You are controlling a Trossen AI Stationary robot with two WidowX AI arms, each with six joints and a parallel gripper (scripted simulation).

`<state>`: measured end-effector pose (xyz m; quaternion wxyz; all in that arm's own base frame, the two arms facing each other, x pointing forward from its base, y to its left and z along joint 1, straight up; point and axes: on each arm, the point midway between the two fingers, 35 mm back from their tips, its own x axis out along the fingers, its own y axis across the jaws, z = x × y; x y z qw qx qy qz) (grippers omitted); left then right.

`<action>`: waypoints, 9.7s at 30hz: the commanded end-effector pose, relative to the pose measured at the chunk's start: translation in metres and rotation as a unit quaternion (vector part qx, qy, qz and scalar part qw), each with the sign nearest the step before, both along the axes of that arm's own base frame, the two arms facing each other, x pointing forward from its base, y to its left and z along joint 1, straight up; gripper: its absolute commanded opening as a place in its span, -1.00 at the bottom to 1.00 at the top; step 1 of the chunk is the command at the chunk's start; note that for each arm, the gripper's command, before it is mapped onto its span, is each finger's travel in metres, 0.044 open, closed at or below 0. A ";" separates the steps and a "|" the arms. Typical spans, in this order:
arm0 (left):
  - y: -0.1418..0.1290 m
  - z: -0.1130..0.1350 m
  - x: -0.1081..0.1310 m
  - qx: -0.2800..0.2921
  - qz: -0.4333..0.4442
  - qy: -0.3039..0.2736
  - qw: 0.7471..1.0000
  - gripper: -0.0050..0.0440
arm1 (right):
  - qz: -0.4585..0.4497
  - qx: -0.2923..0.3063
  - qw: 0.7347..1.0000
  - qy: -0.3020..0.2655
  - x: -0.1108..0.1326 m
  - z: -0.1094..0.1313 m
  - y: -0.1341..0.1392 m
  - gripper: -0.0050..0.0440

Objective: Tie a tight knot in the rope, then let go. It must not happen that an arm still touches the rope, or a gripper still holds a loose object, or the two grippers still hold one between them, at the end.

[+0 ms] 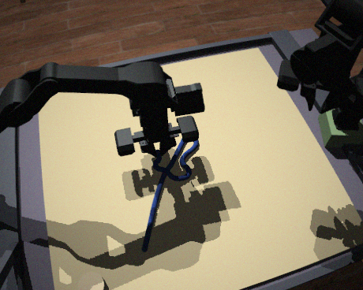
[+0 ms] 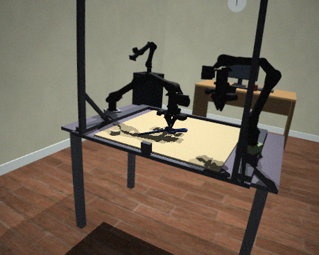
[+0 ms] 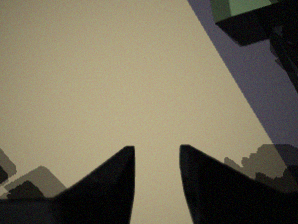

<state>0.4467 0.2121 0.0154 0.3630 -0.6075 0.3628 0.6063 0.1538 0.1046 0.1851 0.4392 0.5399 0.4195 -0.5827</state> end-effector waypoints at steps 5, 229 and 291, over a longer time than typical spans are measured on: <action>0.002 0.016 0.004 0.004 0.219 -0.016 0.976 -0.65 | -0.001 0.002 1.000 -0.007 0.000 0.003 0.000 -0.39; 0.030 0.017 -0.004 -0.001 0.500 -0.021 0.865 -0.65 | -0.001 0.002 1.000 -0.007 0.000 0.003 0.000 -0.39; 0.025 0.049 0.015 -0.004 0.499 -0.078 0.863 -0.39 | -0.001 0.002 1.000 -0.007 0.000 0.003 0.000 -0.39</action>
